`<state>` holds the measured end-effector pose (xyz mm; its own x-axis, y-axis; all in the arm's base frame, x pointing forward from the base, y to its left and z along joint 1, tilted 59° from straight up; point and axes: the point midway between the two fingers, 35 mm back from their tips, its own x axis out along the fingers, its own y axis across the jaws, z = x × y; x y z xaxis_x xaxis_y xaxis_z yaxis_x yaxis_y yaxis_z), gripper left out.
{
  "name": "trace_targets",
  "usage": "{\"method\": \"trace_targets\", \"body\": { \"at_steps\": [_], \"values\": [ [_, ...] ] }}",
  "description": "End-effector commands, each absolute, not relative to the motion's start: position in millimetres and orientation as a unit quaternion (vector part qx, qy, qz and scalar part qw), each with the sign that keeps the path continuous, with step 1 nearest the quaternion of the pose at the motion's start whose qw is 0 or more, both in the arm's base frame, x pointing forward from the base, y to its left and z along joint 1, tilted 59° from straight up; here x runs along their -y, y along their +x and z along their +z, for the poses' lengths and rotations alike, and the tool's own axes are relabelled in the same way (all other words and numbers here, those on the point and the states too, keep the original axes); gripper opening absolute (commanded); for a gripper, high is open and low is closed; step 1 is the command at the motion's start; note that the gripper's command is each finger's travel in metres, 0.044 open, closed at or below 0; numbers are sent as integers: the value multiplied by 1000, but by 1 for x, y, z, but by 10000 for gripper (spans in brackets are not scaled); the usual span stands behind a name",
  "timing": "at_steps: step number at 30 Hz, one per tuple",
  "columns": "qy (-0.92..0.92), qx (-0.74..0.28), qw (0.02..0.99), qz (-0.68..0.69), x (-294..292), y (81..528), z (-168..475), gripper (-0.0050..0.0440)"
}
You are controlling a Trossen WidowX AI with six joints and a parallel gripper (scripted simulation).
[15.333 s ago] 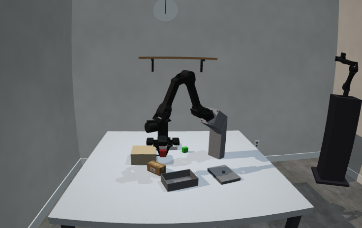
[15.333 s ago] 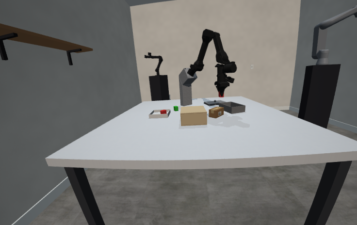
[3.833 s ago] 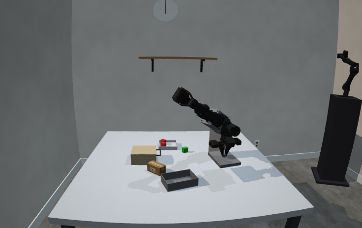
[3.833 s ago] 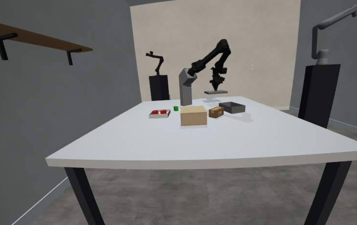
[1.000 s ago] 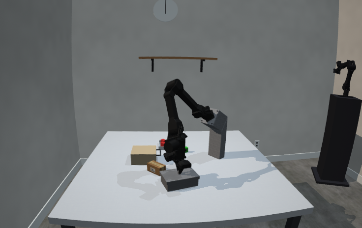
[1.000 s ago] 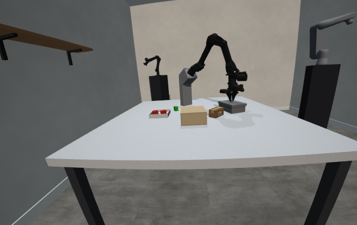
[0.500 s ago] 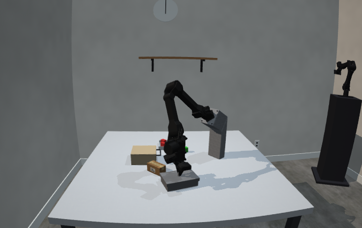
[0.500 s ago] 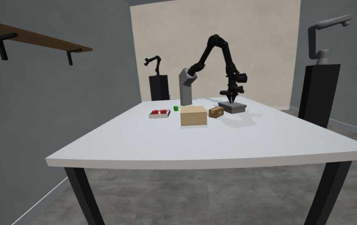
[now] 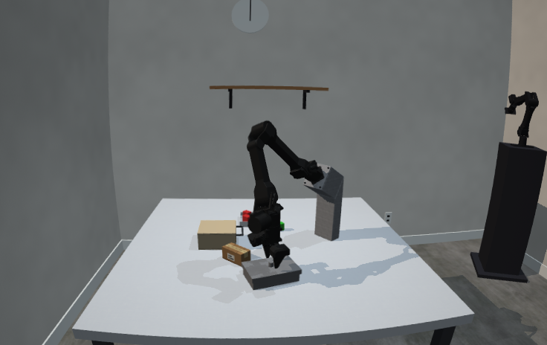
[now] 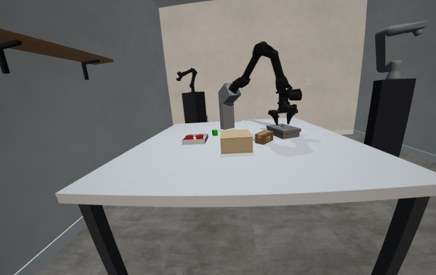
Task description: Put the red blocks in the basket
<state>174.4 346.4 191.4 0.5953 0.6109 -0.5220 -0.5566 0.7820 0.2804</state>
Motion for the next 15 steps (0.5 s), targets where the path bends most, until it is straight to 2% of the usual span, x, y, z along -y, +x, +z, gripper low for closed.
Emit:
{"method": "trace_targets", "body": {
  "at_steps": [1,10,15],
  "values": [
    [47,-306,893,326,-338,168,199,440],
    [47,-306,893,326,-303,134,229,440],
    [77,-317,891,316,-297,141,230,440]
  ]
}}
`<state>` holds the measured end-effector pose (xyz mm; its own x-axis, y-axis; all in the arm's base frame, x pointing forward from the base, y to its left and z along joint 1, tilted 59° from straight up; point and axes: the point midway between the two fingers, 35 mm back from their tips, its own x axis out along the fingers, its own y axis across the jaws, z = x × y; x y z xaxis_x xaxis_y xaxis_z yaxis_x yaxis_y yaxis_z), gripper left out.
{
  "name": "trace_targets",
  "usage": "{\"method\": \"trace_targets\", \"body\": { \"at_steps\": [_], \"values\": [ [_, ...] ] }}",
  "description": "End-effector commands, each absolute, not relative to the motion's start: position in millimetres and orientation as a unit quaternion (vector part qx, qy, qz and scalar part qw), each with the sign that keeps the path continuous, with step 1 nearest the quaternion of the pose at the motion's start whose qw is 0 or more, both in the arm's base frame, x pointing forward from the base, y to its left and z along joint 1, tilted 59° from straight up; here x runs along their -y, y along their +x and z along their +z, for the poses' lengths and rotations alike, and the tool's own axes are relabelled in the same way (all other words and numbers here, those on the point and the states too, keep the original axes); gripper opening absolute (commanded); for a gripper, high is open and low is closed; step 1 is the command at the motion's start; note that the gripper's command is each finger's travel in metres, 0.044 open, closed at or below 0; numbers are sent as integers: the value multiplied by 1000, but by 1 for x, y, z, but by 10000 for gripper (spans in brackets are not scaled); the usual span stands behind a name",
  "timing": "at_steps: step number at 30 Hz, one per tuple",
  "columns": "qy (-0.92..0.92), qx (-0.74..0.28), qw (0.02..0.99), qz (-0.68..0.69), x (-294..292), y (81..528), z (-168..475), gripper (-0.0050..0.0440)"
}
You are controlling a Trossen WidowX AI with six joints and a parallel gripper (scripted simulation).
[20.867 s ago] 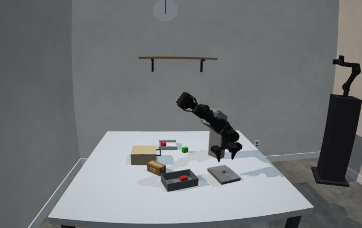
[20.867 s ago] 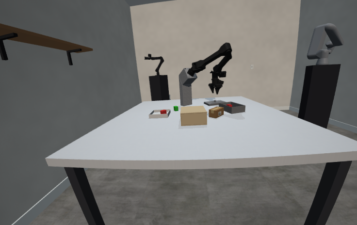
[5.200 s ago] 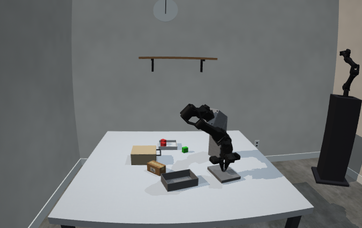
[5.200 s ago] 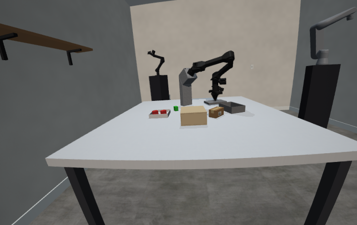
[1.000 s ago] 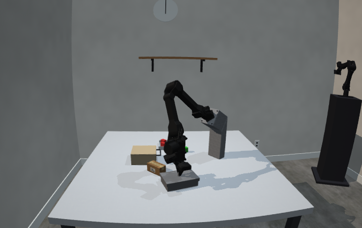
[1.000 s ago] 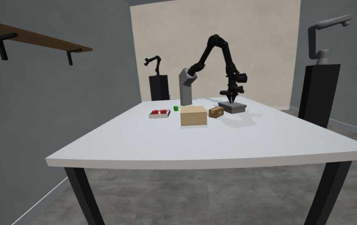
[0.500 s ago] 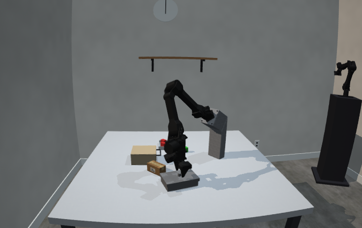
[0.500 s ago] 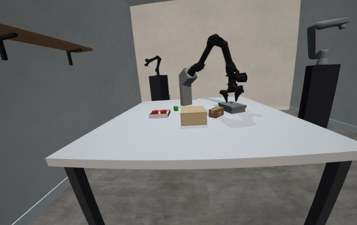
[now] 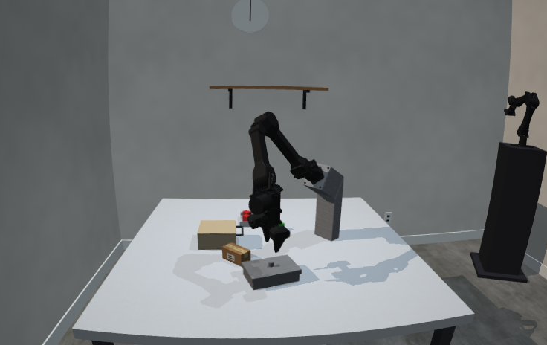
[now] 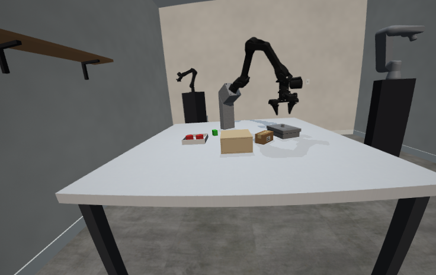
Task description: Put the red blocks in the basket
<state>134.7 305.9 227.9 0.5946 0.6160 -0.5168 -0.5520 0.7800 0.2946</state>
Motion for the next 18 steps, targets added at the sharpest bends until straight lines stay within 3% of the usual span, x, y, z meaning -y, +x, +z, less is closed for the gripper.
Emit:
{"method": "trace_targets", "body": {
  "at_steps": [1,18],
  "values": [
    [77,-317,891,316,-297,141,230,440],
    [397,-410,802,178,-206,249,248,440]
  ]
}}
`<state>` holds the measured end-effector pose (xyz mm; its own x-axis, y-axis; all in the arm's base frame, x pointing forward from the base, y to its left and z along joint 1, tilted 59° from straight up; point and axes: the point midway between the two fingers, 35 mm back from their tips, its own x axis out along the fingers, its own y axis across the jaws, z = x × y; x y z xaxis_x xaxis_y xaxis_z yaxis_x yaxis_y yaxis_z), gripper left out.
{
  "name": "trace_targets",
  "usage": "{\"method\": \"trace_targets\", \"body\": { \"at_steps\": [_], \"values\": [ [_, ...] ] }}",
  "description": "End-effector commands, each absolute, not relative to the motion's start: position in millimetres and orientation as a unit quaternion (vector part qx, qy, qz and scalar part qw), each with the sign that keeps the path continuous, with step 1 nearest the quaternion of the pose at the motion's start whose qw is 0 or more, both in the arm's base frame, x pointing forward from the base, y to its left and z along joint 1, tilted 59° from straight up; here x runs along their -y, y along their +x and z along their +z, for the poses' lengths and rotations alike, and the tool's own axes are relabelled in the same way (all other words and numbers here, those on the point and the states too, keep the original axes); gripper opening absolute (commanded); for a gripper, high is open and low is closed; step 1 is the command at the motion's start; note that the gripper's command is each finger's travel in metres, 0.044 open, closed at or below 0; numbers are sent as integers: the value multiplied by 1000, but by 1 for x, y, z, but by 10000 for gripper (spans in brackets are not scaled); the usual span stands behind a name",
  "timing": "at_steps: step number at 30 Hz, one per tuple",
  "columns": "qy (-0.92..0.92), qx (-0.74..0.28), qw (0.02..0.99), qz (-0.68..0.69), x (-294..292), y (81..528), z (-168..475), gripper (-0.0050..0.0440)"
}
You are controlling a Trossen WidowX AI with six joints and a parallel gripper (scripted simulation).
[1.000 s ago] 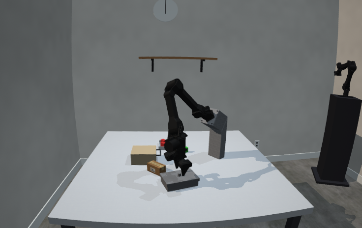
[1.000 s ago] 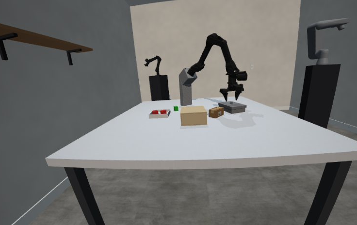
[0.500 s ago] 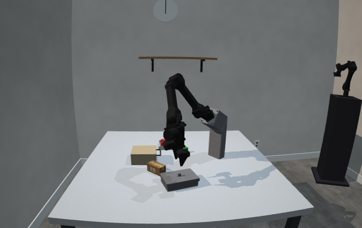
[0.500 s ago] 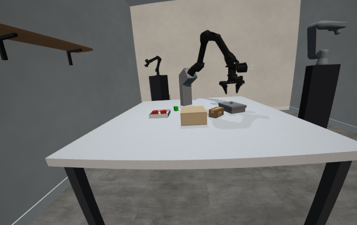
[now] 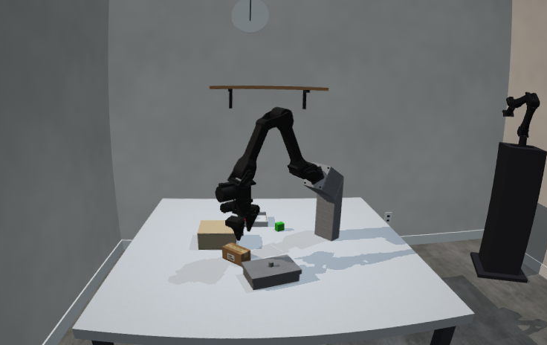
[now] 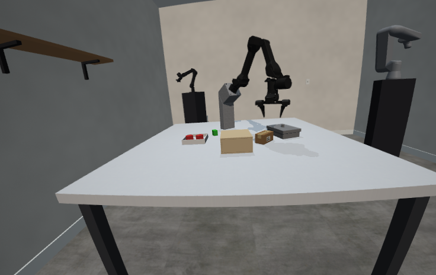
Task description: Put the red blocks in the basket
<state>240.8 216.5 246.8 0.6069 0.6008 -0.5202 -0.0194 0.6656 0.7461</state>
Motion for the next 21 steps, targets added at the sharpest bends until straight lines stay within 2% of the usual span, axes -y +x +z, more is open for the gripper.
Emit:
{"method": "trace_targets", "body": {
  "at_steps": [1,6,9,21],
  "values": [
    [397,-410,802,178,-206,249,248,440],
    [487,-428,750,130,-171,281,244,440],
    [487,-428,750,130,-171,281,244,440],
    [487,-428,750,130,-212,321,209,440]
  ]
}}
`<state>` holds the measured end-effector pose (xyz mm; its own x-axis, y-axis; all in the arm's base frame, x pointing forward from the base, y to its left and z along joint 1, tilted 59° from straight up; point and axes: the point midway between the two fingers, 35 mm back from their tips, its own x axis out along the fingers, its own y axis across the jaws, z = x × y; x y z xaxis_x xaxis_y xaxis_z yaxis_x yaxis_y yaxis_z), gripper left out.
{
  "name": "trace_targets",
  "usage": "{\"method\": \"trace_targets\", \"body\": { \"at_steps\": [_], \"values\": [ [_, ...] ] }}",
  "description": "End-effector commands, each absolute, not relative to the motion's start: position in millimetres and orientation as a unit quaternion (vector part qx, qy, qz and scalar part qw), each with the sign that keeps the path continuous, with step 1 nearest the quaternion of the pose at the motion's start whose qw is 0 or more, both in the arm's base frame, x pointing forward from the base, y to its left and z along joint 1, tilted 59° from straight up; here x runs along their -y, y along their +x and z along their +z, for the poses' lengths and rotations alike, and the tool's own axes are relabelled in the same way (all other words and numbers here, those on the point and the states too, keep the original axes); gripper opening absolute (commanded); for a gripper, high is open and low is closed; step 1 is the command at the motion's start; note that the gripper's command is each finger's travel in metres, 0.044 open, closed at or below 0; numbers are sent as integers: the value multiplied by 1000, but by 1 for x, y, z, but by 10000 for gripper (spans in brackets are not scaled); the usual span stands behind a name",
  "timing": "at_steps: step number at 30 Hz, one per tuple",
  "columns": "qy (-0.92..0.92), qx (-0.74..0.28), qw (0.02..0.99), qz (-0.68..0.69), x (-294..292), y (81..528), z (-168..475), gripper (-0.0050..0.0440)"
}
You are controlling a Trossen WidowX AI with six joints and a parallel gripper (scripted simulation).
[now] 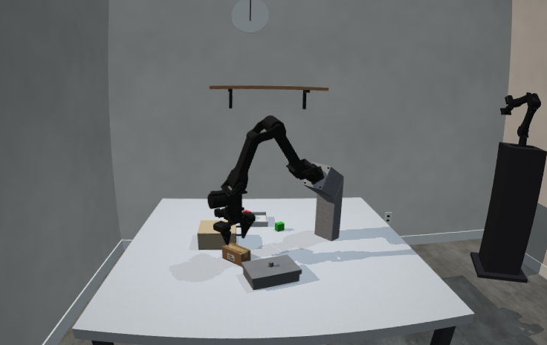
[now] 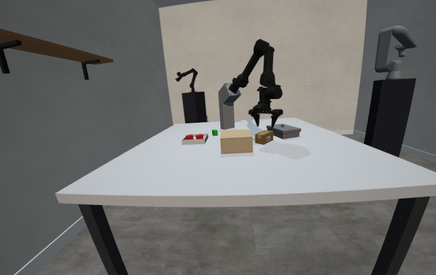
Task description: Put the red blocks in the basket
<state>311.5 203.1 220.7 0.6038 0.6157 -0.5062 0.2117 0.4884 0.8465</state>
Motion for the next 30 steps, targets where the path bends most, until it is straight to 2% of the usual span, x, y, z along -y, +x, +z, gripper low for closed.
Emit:
{"method": "trace_targets", "body": {
  "at_steps": [1,27,28,30],
  "values": [
    [487,-428,750,130,-216,325,206,440],
    [487,-428,750,130,-245,353,182,440],
    [487,-428,750,130,-245,353,182,0],
    [487,-428,750,130,-245,353,182,0]
  ]
}}
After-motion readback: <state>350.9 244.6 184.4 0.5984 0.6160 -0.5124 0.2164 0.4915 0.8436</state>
